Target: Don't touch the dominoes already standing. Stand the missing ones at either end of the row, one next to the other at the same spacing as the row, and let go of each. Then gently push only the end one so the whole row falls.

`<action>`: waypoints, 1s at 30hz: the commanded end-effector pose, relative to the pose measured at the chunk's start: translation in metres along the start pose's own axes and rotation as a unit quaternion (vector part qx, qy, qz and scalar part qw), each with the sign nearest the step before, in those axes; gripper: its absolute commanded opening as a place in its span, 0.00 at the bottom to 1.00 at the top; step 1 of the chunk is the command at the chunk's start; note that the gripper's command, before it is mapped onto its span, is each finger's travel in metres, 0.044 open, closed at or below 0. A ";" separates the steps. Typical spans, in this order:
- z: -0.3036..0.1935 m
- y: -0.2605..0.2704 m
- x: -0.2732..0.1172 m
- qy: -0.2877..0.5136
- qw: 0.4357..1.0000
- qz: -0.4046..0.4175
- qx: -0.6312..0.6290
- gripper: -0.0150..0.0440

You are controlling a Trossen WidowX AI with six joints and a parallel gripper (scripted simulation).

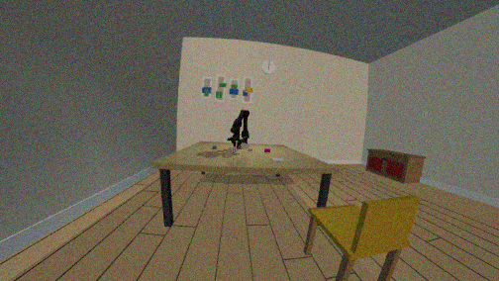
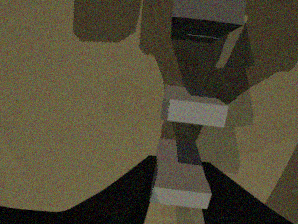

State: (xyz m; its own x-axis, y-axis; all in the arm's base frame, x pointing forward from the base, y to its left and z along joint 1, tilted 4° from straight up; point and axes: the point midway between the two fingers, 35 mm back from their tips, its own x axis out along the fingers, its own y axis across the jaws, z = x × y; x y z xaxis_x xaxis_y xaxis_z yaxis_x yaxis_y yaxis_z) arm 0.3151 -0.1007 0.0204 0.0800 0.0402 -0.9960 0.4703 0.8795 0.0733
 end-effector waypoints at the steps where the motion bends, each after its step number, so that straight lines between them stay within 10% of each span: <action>1: -0.002 0.000 0.003 0.003 1.000 0.000 0.003 0.44; 5: -0.002 0.000 0.003 0.003 1.000 0.000 0.003 0.44; 18: -0.002 0.000 0.003 0.003 1.000 0.000 0.003 1.00; 30: 0.001 0.000 -0.126 0.002 1.000 0.000 0.000 1.00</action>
State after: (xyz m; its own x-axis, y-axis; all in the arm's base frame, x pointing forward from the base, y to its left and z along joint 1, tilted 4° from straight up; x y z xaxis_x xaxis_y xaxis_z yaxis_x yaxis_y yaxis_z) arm 0.3116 -0.1061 0.1078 0.0636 0.0451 -0.9970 0.4764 0.8764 0.0701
